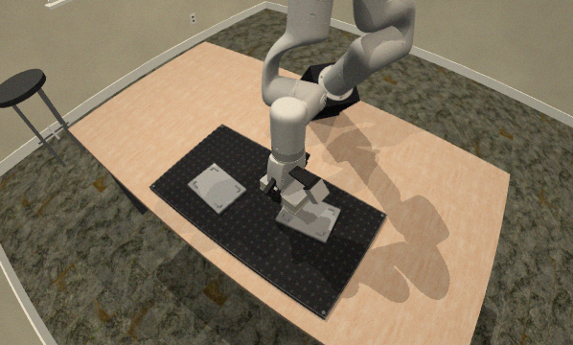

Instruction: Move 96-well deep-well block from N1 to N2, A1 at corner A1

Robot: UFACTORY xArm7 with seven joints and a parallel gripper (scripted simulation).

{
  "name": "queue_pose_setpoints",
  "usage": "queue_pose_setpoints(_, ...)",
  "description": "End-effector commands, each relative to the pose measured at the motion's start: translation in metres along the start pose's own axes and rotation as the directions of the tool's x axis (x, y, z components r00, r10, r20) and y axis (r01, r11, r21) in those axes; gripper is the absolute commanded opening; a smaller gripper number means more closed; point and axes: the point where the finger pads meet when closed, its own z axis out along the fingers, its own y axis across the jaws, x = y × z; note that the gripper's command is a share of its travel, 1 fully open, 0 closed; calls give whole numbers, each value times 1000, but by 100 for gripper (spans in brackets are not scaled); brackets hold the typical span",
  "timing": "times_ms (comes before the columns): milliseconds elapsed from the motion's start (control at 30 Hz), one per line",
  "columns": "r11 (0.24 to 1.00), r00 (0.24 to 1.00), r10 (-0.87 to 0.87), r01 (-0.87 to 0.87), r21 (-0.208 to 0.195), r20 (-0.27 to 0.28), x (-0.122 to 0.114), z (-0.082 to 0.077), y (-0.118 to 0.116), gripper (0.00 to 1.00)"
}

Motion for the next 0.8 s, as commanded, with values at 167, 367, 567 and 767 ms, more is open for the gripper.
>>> queue_pose_setpoints(167,1000,1000,1,-1,-3,0,-26,0,12,0)
queue_pose_setpoints(367,1000,1000,1,-1,-3,0,-38,0,17,0)
queue_pose_setpoints(567,1000,1000,1,-1,-3,0,-57,0,25,0)
queue_pose_setpoints(767,1000,1000,1,-1,-3,0,-75,-1,33,0)
